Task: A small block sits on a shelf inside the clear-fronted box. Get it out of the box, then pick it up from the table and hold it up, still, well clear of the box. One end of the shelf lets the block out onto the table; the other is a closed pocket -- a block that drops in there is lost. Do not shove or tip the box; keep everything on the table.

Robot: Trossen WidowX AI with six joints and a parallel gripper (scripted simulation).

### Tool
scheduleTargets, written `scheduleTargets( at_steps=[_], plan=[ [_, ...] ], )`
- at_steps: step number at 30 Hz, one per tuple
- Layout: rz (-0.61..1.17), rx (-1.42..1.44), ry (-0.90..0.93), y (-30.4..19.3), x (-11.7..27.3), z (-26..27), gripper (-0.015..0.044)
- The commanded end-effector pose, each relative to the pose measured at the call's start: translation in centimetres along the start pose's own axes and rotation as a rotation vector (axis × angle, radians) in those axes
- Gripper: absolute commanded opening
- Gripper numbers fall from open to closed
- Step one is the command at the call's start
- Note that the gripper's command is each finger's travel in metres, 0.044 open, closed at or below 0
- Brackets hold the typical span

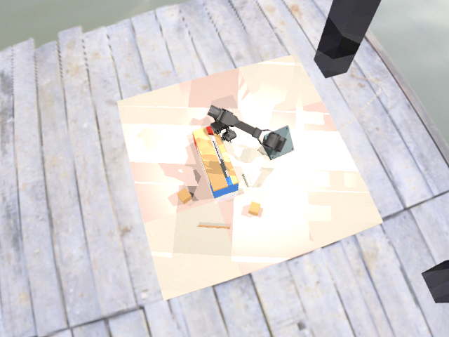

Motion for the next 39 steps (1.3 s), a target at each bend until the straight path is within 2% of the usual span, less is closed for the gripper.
scheduleTargets(
  at_steps=[1, 22, 39],
  plan=[
    [-0.059, -0.927, 0.113, -1.7, 0.0, -1.2, 0.0285],
    [0.019, -2.14, 0.327, -3.6, 0.1, -2.4, 0.0285],
    [0.28, -3.09, 0.523, -5.0, 0.2, -3.3, 0.0285]
  ],
)
Point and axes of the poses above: the point midway between the two fingers, 35 mm back from their tips, its own x axis back along the fingers, its own z axis across the jaws, y = z × x, the point moved 7 cm from there along x, back along the fingers, and after that the axes turned 4 degrees about -x, right-handed, at the moved point
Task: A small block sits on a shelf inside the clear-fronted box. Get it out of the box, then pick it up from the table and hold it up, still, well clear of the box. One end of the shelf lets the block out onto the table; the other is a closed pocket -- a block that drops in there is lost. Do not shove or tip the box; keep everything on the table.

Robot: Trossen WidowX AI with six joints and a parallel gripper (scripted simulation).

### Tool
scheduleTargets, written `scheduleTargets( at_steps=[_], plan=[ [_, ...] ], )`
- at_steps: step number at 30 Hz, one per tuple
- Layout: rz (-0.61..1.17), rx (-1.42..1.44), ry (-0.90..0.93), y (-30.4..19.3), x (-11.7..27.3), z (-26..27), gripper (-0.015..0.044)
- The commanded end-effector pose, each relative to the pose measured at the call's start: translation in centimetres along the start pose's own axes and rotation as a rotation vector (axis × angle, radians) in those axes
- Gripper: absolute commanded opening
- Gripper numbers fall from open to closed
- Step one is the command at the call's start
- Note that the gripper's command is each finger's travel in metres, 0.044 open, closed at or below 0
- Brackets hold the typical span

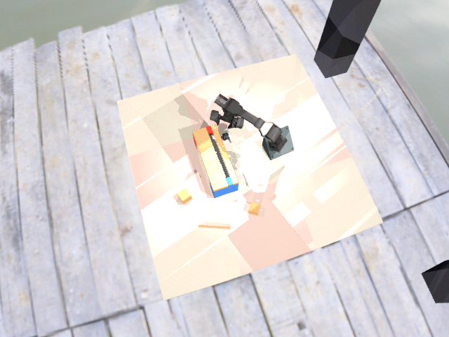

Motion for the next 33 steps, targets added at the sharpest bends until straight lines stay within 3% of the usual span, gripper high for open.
scheduleTargets(
  at_steps=[1, 5, 25, 31, 33],
  plan=[
    [0.128, -0.917, 0.007, 1.7, 0.5, -0.6, 0.0285],
    [0.146, -1.103, -0.005, 1.9, 0.6, -0.7, 0.0285],
    [0.146, -1.105, -0.005, 1.9, 0.3, -0.7, 0.0285],
    [0.148, -1.104, -0.006, 2.7, -7.5, -3.1, 0.0285],
    [0.148, -1.104, -0.007, 2.7, -8.4, -3.5, 0.0285]
  ],
)
Point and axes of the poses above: the point midway between the two fingers, 35 mm back from their tips, its own x axis back along the fingers, its own z axis across the jaws, y = z × x, the point moved 7 cm from there along x, back along the fingers, and after that the axes turned 4 degrees about -x, right-handed, at the moved point
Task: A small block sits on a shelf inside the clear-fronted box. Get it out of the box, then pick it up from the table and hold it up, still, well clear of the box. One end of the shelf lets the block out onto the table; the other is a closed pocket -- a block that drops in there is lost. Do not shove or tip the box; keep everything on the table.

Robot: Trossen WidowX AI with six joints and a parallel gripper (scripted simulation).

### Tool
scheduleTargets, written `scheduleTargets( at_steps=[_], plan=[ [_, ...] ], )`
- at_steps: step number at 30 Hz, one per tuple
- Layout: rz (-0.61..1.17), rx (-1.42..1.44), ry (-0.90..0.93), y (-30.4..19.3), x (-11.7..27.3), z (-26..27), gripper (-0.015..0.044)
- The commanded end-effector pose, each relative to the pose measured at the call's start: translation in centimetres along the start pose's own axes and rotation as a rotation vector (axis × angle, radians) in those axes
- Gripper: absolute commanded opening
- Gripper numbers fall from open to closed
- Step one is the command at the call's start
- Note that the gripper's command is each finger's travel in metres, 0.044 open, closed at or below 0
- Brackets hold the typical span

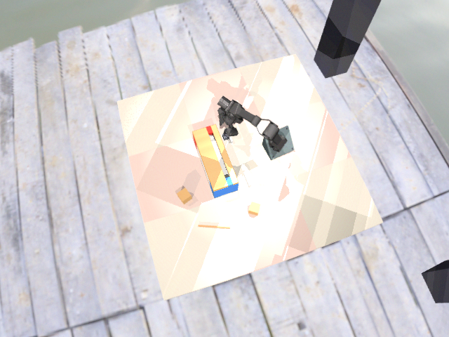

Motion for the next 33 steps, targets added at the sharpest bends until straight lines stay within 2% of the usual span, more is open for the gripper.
scheduleTargets(
  at_steps=[1, 33],
  plan=[
    [-0.004, -0.016, -0.015, 2.0, -3.2, -0.4, 0.0285],
    [-0.004, -0.016, -0.015, 3.7, -7.3, -0.1, 0.0285]
  ],
)
Point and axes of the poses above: the point midway between the two fingers, 35 mm back from their tips, its own x axis back along the fingers, its own z axis across the jaws, y = z × x, the point moved 7 cm from there along x, back along the fingers, and after that the axes turned 4 degrees about -x, right-handed, at the moved point
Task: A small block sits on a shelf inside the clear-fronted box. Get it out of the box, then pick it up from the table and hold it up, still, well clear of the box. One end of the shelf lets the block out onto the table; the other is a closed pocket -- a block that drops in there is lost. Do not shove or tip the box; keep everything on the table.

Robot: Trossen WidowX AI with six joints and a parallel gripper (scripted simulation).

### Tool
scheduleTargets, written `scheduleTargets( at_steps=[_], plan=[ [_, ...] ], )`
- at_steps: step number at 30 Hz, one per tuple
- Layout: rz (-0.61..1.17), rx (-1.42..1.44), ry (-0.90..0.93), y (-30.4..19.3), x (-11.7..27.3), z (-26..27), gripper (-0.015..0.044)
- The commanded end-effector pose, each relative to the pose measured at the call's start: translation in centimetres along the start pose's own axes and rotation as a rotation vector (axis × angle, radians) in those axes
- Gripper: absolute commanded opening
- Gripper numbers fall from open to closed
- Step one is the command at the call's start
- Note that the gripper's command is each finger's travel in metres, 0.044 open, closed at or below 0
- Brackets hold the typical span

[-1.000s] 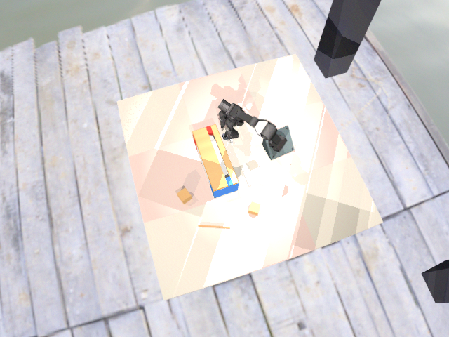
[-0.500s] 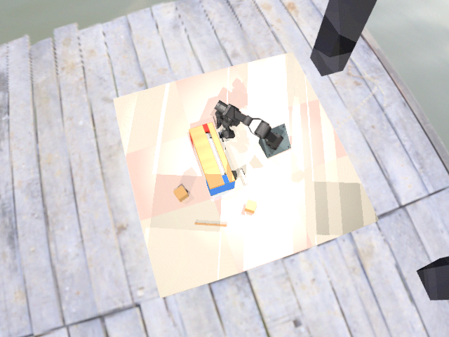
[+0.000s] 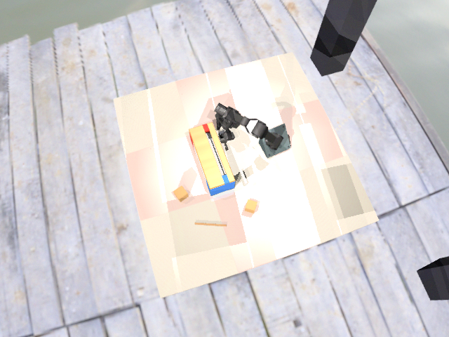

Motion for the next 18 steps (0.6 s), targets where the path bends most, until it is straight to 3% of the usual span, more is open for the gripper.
scheduleTargets(
  at_steps=[1, 12, 18],
  plan=[
    [0.0, -0.008, -0.006, 0.4, -0.6, -0.1, 0.0285],
    [0.0, -0.008, -0.008, 1.1, -1.9, -0.1, 0.0285],
    [0.0, -0.008, -0.008, 1.1, -1.9, -0.1, 0.0128]
  ],
)
Point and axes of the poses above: the point midway between the two fingers, 35 mm back from their tips, its own x axis back along the fingers, its own z axis across the jaws, y = z × x, the point moved 7 cm from there along x, back along the fingers, and after that the axes turned 4 degrees about -x, right-handed, at the moved point
